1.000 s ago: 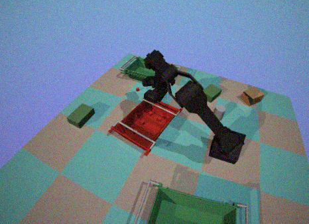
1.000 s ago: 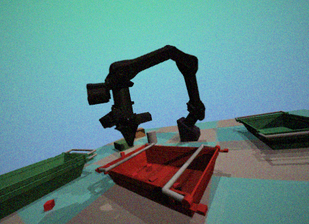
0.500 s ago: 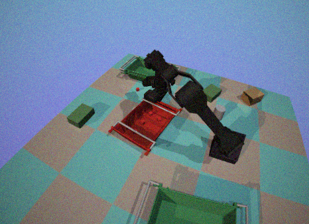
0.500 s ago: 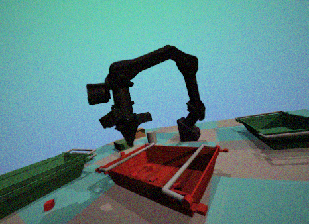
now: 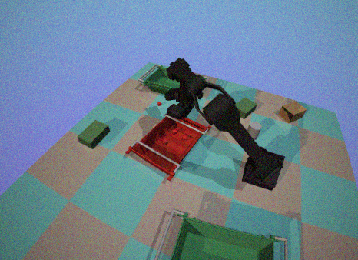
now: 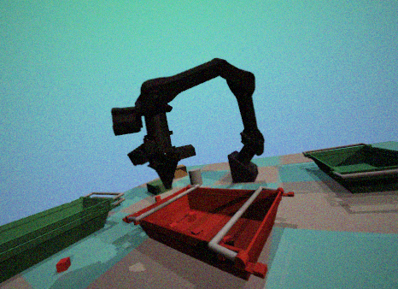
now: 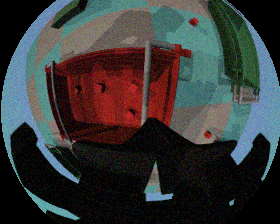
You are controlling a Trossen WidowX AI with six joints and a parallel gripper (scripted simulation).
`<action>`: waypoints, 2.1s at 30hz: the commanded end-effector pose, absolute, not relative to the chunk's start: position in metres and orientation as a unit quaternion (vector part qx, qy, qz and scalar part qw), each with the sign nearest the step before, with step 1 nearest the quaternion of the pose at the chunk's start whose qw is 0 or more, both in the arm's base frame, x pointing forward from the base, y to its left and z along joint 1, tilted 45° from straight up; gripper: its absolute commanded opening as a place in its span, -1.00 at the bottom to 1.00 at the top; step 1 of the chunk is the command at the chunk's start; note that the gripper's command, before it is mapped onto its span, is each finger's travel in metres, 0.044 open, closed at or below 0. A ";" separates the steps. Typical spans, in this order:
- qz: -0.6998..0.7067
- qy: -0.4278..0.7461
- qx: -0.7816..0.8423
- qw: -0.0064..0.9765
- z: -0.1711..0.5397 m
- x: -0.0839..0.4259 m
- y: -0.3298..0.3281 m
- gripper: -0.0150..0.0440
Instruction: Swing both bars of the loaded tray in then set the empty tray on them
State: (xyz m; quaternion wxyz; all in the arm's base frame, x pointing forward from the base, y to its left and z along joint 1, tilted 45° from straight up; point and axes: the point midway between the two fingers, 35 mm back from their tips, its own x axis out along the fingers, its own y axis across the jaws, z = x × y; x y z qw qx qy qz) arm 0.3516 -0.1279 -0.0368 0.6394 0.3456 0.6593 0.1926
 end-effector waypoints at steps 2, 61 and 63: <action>0.193 0.659 0.346 0.639 -0.037 0.352 -0.128 -0.40; 0.291 0.625 0.267 0.673 0.220 0.077 0.139 1.00; 0.290 0.626 0.266 0.673 0.218 0.078 0.141 1.00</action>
